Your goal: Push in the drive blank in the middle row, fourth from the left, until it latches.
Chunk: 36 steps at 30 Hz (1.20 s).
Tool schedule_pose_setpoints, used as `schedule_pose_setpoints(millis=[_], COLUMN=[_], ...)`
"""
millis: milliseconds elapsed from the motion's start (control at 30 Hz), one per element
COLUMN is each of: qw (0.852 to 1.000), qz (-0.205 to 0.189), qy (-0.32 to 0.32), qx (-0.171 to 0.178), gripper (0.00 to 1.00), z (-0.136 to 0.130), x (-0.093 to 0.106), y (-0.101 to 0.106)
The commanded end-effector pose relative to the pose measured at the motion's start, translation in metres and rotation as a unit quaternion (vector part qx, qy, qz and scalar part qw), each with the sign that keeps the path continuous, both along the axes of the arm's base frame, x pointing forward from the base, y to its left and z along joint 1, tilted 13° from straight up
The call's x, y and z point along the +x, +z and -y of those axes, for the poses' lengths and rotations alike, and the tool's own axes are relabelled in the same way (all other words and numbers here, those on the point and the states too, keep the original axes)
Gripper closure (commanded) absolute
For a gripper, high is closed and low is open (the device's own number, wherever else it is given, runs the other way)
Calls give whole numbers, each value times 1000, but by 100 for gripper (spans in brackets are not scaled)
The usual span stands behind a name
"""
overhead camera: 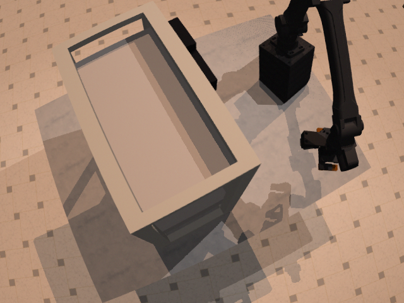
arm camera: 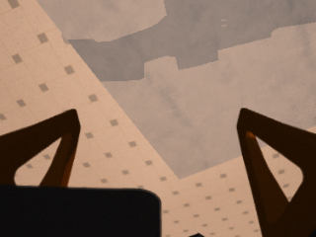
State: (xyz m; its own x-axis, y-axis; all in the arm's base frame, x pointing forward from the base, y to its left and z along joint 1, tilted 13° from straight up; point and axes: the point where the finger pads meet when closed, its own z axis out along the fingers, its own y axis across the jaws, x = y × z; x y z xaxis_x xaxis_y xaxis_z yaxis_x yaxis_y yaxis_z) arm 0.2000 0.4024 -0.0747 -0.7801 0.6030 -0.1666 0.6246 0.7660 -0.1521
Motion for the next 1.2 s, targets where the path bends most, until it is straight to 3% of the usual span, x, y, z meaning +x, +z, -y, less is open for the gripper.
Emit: schedule_pose_setpoints(millis=[0,1167], qw=[1000,1000], qz=[2,6], qy=[0,1], qx=[5,15], gripper=[0,0], z=[-4,-13], x=[1,5], y=[4,8])
